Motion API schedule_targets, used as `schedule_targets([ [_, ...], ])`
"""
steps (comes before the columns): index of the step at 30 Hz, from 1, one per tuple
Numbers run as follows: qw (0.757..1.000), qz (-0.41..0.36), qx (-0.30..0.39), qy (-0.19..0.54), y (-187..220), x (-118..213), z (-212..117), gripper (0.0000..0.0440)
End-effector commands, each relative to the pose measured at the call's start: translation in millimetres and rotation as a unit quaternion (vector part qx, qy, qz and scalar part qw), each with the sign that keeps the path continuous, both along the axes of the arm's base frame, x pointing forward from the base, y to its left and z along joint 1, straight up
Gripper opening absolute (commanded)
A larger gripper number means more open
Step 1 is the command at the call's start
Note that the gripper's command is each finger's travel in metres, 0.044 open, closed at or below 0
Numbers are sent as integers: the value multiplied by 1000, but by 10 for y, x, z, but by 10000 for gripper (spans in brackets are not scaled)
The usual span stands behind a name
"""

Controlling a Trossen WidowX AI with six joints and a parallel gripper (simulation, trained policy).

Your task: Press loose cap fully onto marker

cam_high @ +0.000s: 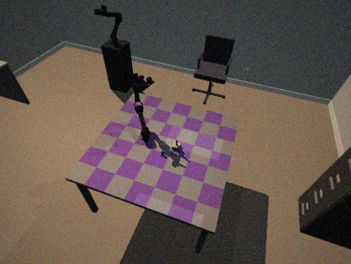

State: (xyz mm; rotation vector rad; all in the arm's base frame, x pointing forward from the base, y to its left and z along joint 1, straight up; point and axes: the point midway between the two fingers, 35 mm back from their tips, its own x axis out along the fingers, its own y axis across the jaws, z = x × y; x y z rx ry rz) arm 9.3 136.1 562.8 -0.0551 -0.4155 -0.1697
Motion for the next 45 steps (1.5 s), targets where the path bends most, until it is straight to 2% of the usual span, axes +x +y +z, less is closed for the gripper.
schedule_targets([
  [1,1000,8,6,26,-86,93,-63,332],
  [22,987,49,40,145,-474,507,-358,332],
  [45,959,93,74,257,-832,905,-694,332],
])
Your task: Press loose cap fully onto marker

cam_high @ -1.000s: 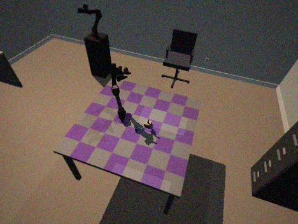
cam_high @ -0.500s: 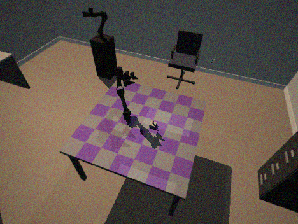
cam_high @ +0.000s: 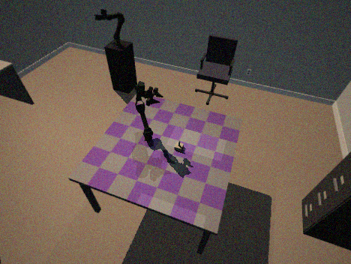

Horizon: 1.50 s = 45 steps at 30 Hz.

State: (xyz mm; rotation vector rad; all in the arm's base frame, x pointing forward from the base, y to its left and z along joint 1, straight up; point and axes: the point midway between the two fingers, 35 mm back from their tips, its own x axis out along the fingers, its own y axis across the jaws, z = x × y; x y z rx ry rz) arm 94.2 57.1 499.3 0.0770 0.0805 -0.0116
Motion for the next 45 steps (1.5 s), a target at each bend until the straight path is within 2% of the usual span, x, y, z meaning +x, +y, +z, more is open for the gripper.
schedule_targets([
  [1,1000,10,7,21,-56,71,-73,332],
  [45,974,69,51,211,-672,716,-698,331],
])
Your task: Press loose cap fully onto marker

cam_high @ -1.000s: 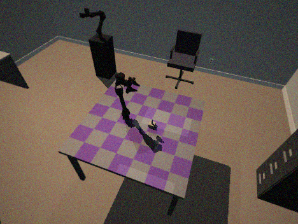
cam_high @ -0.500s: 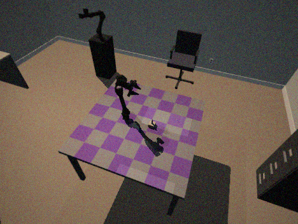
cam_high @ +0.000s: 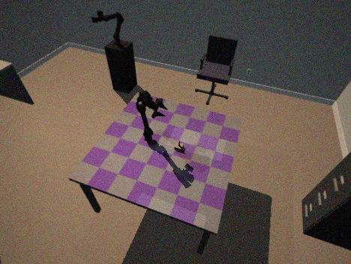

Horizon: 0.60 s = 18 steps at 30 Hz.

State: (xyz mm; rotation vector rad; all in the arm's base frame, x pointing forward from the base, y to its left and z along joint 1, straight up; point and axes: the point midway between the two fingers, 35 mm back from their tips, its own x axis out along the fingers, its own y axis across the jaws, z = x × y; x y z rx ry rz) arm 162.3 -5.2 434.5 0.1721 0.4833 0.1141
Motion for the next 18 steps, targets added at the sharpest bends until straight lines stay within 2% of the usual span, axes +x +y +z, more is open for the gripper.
schedule_targets([
  [1,1000,3,-1,18,-63,49,-65,331],
  [18,997,17,-15,68,-353,304,-268,329],
])
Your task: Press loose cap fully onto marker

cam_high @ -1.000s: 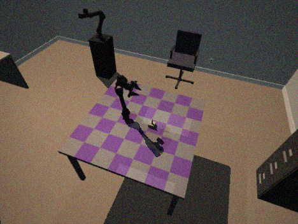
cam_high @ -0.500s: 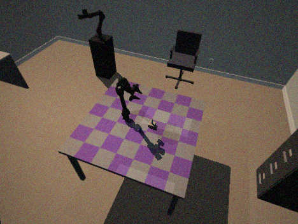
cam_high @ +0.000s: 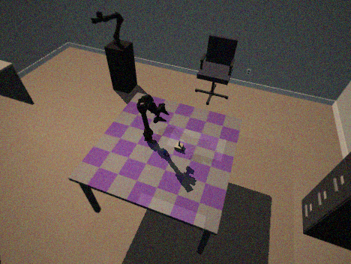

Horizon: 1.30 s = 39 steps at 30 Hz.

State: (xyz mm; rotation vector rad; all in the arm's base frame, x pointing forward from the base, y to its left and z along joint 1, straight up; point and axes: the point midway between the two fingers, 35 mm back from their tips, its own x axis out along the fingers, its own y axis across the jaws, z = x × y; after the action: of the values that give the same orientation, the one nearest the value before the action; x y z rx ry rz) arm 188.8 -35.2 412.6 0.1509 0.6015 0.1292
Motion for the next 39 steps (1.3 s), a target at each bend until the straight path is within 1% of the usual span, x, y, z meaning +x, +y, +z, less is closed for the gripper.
schedule_targets([
  [1,1000,3,-5,14,-71,53,-62,329],
  [39,989,33,-43,136,-670,488,-664,327],
])
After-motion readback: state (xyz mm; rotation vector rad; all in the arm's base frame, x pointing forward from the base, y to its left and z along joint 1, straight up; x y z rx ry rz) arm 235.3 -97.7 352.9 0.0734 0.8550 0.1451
